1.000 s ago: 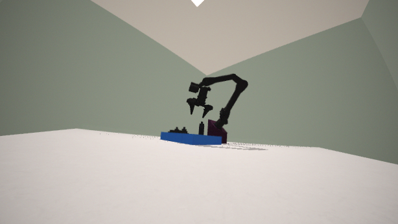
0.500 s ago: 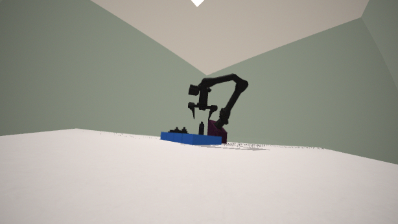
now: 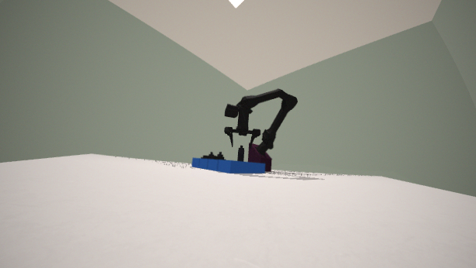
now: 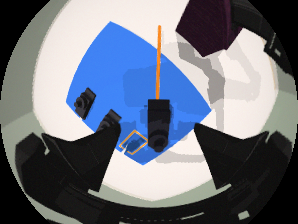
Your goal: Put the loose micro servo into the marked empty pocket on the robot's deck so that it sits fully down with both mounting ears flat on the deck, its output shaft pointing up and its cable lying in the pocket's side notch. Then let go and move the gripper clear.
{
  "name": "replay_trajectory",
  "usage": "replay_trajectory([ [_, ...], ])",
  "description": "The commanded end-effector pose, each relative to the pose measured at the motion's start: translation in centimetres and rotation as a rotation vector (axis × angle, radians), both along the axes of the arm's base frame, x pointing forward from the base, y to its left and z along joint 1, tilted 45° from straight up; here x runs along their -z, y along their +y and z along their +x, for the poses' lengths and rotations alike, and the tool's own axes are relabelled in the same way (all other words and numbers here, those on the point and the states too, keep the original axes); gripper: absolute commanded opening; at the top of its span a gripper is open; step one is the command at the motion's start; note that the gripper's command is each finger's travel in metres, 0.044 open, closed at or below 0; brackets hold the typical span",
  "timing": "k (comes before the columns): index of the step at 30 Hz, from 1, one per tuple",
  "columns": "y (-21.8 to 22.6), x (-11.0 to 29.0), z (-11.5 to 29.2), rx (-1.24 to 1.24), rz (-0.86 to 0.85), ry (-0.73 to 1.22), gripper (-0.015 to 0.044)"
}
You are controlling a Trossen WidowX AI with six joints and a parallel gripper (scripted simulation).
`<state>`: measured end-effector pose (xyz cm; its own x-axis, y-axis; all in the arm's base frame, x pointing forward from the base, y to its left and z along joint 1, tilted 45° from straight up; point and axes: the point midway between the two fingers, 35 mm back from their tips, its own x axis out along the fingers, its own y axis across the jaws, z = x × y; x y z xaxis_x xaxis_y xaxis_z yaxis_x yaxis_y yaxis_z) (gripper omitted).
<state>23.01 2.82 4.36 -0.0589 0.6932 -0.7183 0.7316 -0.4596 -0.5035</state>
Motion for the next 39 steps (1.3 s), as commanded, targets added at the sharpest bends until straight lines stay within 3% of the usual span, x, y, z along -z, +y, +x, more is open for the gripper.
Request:
replay_trajectory([
  [1, 0.4, 0.4, -0.2, 0.008, 0.007, 0.009, 0.0440],
  [17, 1.8, 1.8, -0.3, 0.008, 0.008, 0.009, 0.0440],
  [29, 1.8, 1.8, -0.3, 0.008, 0.008, 0.009, 0.0125],
  [35, 1.8, 1.8, -0.3, 0.008, 0.008, 0.009, 0.0085],
  [39, 1.2, 1.2, -0.2, 0.008, 0.007, 0.009, 0.0000],
])
